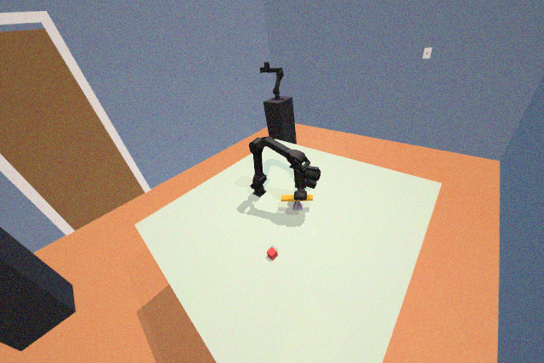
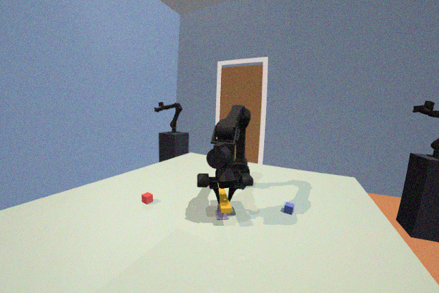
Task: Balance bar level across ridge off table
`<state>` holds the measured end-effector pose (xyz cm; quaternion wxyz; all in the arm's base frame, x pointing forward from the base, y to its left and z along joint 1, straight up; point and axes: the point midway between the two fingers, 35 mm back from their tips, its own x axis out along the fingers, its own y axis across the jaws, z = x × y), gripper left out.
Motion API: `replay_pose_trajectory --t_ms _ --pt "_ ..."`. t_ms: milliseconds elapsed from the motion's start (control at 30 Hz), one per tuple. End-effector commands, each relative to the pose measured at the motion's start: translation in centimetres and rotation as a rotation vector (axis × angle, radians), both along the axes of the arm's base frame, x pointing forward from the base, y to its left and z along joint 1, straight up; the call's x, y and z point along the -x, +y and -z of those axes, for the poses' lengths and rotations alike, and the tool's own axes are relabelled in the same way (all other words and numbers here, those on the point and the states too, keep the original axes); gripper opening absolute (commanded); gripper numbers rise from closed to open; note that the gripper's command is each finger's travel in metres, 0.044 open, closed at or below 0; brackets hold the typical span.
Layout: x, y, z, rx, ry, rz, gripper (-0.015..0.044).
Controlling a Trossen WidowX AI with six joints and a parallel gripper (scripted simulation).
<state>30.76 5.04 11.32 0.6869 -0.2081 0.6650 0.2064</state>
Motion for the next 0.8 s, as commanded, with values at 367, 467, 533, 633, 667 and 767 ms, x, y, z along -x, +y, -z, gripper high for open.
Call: replay_pose_trajectory --t_ms 367,467,533,633,667,767 --pt "-0.03 -0.02 0.23 0.002 0.000 0.003 0.0000" --pt "-0.03 -0.02 0.25 0.002 0.000 0.003 0.0000" --pt "-0.03 -0.02 0.26 0.002 0.000 0.003 0.0000" --pt "-0.03 -0.01 0.30 0.002 0.000 0.003 0.0000" --pt "-0.03 -0.01 0.30 0.002 0.000 0.003 0.0000" --pt "-0.04 -0.01 0.33 0.002 0.000 0.003 0.0000"
